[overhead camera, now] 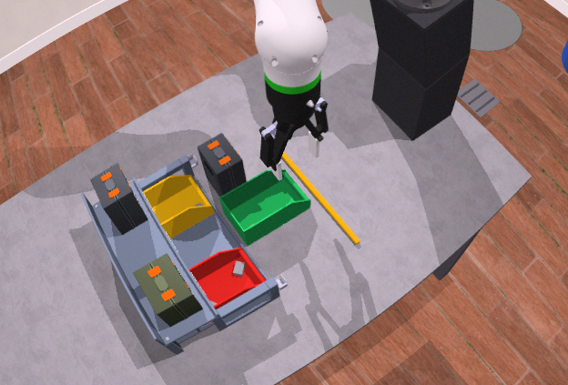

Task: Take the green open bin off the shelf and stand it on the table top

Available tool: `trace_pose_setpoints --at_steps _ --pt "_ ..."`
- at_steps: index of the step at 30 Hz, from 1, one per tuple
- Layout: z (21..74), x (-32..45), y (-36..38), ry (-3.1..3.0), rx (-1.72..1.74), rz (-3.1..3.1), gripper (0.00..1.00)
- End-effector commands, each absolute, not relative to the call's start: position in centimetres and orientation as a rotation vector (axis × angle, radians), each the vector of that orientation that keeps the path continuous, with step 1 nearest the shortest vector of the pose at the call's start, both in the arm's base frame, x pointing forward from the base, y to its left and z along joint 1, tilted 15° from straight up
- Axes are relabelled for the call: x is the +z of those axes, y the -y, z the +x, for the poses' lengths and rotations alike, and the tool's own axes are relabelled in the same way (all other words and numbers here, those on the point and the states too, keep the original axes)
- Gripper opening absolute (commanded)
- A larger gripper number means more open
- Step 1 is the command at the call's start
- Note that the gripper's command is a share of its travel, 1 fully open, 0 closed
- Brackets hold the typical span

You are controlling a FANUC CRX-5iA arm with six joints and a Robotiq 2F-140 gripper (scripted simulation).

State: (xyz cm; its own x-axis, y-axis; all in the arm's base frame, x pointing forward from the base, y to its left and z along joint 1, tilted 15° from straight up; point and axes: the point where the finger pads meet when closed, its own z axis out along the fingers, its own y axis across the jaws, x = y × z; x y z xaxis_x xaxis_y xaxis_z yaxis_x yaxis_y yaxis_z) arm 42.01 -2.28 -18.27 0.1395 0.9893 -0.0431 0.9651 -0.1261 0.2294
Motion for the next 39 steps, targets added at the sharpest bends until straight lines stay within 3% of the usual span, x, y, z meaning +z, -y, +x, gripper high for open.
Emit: trace_pose_setpoints --at_steps 1,39 --pt "41.99 -18.30 2.30 -1.936 0.249 2.205 0.57" --pt "42.01 -18.38 2.30 -1.936 0.249 2.205 0.57"
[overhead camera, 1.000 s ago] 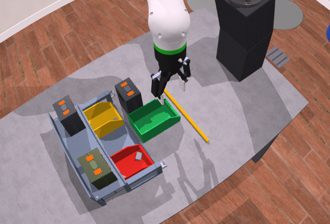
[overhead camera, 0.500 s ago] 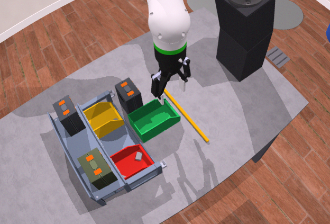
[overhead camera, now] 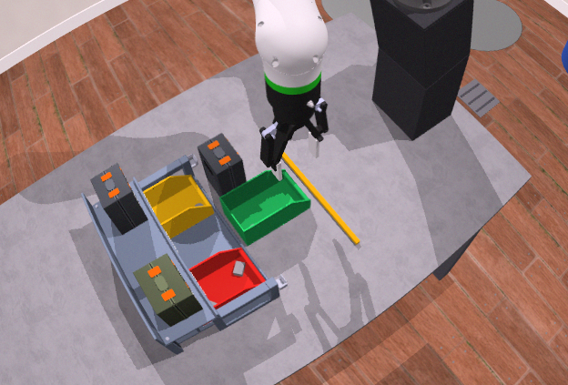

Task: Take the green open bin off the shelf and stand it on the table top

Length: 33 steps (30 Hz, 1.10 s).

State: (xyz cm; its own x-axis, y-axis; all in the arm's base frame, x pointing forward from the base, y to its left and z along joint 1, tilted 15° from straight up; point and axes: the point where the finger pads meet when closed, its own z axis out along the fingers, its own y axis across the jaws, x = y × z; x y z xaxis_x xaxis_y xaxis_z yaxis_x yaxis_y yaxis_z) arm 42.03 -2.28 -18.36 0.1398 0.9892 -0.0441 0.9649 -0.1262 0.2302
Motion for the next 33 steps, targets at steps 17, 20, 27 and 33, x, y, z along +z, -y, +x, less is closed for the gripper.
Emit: trace_pose_setpoints --at_steps 17,20,27,33 --pt "42.02 -18.40 2.30 -1.936 0.249 2.205 0.57" --pt "42.02 -18.40 2.30 -1.936 0.249 2.205 0.57" --pt "42.02 -18.40 2.30 -1.936 0.249 2.205 0.57" --pt "42.02 -18.40 2.30 -1.936 0.249 2.205 0.57"
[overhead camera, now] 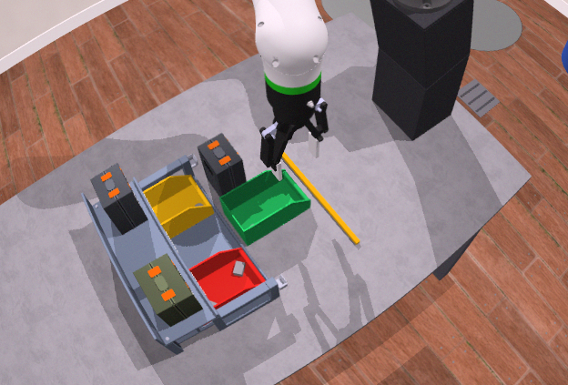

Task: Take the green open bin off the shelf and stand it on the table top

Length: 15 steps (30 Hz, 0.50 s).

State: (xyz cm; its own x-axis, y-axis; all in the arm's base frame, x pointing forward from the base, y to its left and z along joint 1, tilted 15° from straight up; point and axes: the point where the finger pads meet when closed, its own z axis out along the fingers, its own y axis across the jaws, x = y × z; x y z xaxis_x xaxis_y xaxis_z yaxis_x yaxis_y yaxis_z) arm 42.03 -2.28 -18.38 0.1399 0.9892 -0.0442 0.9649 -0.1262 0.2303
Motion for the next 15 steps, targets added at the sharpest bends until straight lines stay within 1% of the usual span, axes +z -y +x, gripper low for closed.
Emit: trace_pose_setpoints --at_steps 1,6,7,15 --pt "42.02 -18.40 2.30 -1.936 0.249 2.205 0.57" --pt "42.02 -18.40 2.30 -1.936 0.249 2.205 0.57" --pt "42.04 -18.38 2.29 -1.930 0.190 2.208 0.57" --pt "42.02 -18.40 2.30 -1.936 0.249 2.205 0.57"
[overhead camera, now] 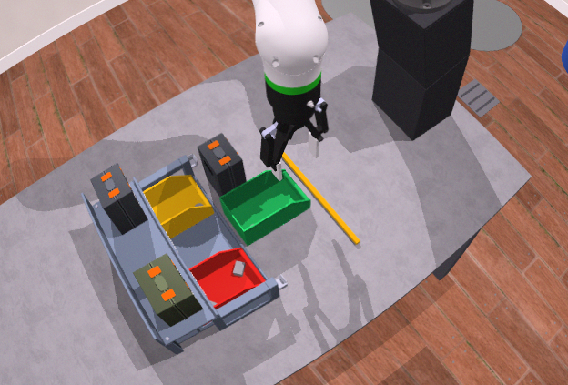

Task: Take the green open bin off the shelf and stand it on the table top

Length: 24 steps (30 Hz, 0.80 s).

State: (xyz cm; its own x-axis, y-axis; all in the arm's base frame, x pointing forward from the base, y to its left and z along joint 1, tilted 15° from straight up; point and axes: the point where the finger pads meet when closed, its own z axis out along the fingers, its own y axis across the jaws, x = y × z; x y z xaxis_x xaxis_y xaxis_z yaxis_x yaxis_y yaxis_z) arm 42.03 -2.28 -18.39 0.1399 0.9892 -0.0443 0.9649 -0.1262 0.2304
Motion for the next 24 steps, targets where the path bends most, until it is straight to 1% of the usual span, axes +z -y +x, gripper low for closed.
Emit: trace_pose_setpoints --at_steps 1,8,9,13,24 --pt "42.02 -18.40 2.30 -1.936 0.249 2.205 0.57" --pt "42.02 -18.40 2.30 -1.936 0.249 2.205 0.57" --pt "42.04 -18.39 2.29 -1.930 0.190 2.208 0.57" --pt "42.02 -18.41 2.30 -1.936 0.249 2.205 0.57" --pt "42.02 -18.41 2.30 -1.936 0.249 2.205 0.57"
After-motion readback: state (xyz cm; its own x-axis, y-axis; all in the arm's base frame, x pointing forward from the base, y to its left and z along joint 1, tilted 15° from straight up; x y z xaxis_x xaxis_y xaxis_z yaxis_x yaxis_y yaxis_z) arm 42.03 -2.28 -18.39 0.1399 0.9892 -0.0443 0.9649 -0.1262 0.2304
